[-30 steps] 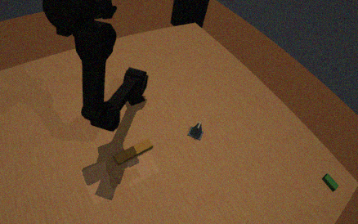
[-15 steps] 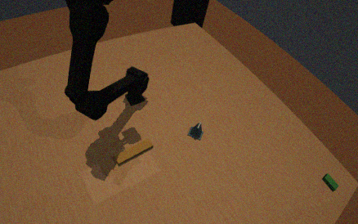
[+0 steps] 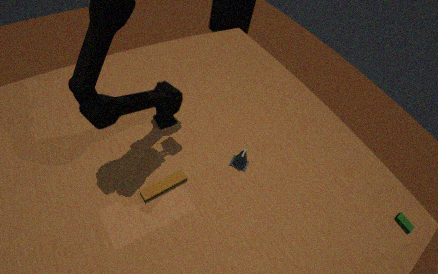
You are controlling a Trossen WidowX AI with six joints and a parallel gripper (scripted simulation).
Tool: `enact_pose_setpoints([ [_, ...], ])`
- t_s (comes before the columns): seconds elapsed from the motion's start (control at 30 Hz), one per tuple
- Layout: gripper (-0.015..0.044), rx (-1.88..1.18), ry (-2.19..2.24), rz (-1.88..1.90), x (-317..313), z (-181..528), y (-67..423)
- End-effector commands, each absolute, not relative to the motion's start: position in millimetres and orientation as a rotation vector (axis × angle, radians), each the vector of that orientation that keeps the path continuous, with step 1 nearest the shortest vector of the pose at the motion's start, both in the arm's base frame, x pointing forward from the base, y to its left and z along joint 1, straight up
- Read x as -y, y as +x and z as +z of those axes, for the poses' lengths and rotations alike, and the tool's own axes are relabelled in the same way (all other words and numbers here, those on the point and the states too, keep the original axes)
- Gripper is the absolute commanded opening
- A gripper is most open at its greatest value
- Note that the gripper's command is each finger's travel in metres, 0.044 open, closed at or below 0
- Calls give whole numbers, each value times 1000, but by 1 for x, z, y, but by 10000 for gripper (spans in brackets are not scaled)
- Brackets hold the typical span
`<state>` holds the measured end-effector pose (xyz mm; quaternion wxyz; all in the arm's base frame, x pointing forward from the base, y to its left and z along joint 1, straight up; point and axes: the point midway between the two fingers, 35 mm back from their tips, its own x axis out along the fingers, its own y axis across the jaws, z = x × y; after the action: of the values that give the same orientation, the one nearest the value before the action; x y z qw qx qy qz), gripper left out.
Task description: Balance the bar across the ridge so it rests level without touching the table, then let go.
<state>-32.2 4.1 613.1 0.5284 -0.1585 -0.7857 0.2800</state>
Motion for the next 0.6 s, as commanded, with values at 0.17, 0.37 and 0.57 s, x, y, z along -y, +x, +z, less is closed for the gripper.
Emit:
enact_pose_setpoints([
  [0.17, 315, 1720, -499, 861, -58, 595, -38],
  [0.37, 315, 1592, -561, 963, -89, 582, -35],
  [0.57, 315, 1443, -614, 1050, -120, 567, -26],
])
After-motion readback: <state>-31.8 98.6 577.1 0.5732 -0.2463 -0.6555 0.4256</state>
